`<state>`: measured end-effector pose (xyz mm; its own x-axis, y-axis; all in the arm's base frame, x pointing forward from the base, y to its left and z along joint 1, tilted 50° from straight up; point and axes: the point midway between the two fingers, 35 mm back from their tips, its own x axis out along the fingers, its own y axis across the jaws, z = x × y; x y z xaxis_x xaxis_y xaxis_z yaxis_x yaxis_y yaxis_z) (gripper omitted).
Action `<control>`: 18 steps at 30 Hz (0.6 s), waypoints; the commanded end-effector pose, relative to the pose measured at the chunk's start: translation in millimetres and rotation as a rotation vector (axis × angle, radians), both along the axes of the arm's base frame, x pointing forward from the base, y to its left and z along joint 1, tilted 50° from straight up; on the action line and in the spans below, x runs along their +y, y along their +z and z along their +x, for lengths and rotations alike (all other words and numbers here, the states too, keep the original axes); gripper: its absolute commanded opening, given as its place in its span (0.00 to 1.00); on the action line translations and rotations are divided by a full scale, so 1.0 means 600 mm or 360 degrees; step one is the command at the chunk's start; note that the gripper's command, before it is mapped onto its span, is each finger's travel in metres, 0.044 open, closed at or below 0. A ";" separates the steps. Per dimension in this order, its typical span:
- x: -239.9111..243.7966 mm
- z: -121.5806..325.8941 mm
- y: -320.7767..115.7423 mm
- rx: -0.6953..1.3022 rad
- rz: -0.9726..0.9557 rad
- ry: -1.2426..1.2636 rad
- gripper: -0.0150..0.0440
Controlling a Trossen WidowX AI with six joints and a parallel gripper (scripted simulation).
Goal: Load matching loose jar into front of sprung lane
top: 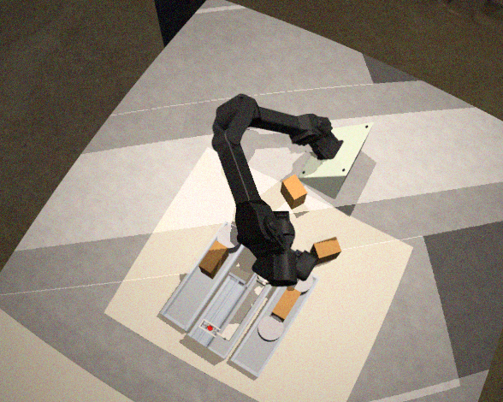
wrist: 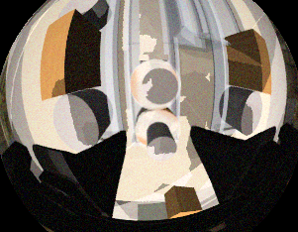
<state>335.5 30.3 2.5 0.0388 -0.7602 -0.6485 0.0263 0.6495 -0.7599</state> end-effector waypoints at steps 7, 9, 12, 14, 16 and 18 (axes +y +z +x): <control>0.011 -0.019 0.004 -0.0003 0.0013 -0.0003 0.76; 0.012 -0.030 0.003 -0.0003 0.0013 -0.0002 0.76; 0.013 -0.047 0.002 -0.0002 0.0014 -0.0002 0.76; 0.014 -0.059 0.002 -0.0001 0.0015 -0.0002 0.76; 0.014 -0.070 0.001 -0.0001 0.0015 -0.0002 0.76; 0.014 -0.082 0.000 0.0000 0.0015 -0.0002 0.76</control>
<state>294.9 37.1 3.3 0.0381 -0.7589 -0.6501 0.0228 0.6511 -0.7587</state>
